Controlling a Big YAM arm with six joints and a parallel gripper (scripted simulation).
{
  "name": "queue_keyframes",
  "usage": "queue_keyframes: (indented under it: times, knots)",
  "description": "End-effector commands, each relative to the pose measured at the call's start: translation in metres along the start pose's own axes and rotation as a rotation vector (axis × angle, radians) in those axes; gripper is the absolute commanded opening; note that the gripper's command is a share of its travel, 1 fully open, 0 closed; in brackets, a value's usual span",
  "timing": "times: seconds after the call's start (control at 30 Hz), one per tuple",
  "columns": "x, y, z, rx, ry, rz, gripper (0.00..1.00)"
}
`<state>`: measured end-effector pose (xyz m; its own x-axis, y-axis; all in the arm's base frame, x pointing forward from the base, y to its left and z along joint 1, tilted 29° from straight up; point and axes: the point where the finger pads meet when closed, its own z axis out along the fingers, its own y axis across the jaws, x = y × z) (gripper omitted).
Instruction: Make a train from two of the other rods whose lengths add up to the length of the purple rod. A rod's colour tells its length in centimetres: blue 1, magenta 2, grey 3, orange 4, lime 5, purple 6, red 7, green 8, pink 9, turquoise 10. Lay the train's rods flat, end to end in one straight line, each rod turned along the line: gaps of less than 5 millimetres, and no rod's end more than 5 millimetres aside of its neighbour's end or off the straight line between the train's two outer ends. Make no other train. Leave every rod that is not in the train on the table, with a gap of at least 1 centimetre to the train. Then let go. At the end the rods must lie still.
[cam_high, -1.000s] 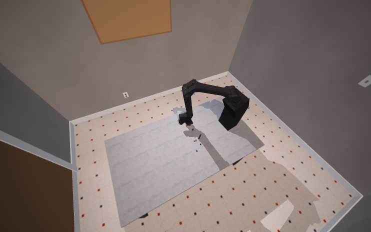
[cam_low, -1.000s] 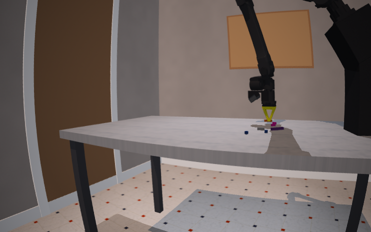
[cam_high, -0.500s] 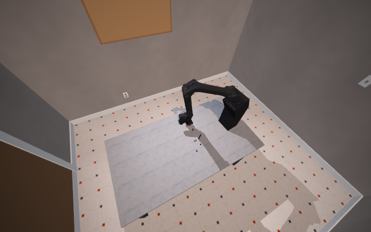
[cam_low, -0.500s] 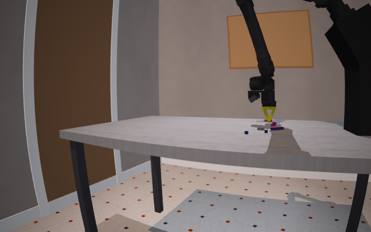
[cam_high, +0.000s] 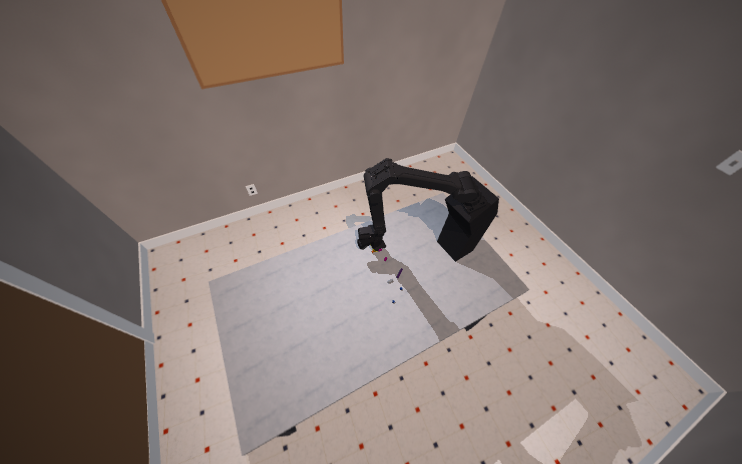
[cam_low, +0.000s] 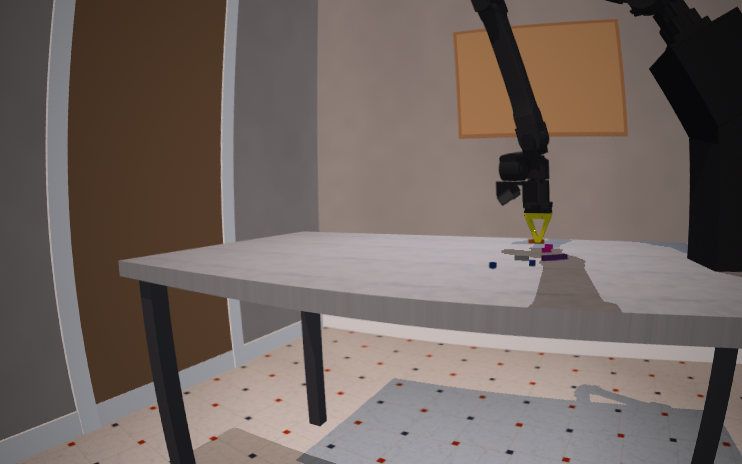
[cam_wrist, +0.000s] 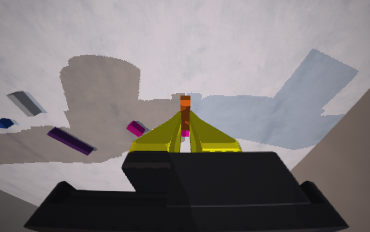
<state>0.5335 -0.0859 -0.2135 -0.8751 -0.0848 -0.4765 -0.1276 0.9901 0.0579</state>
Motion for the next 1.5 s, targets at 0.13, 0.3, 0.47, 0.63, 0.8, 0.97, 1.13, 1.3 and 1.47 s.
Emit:
queue_keyframes:
  times: [0.13,0.3,0.47,0.63,0.8,0.97,1.13,1.3,1.47]
  knots:
    - [-0.014,0.003,-0.005,0.005,-0.024,-0.002,0.04]
    - [-0.012,0.003,-0.002,0.004,-0.021,-0.002,0.04]
    - [-0.005,0.004,0.007,0.001,-0.011,0.0,0.04]
    - [-0.005,0.004,0.011,0.001,-0.011,0.0,0.04]
    - [-0.005,0.004,0.013,0.001,-0.012,0.0,0.04]
    - [-0.005,0.003,0.014,0.002,-0.013,0.001,0.04]
    - [-0.002,0.004,0.014,0.0,-0.007,0.002,0.04]
    - [-0.002,0.004,0.014,0.0,-0.007,0.002,0.04]
    - [-0.002,0.004,0.014,0.0,-0.007,0.002,0.04]
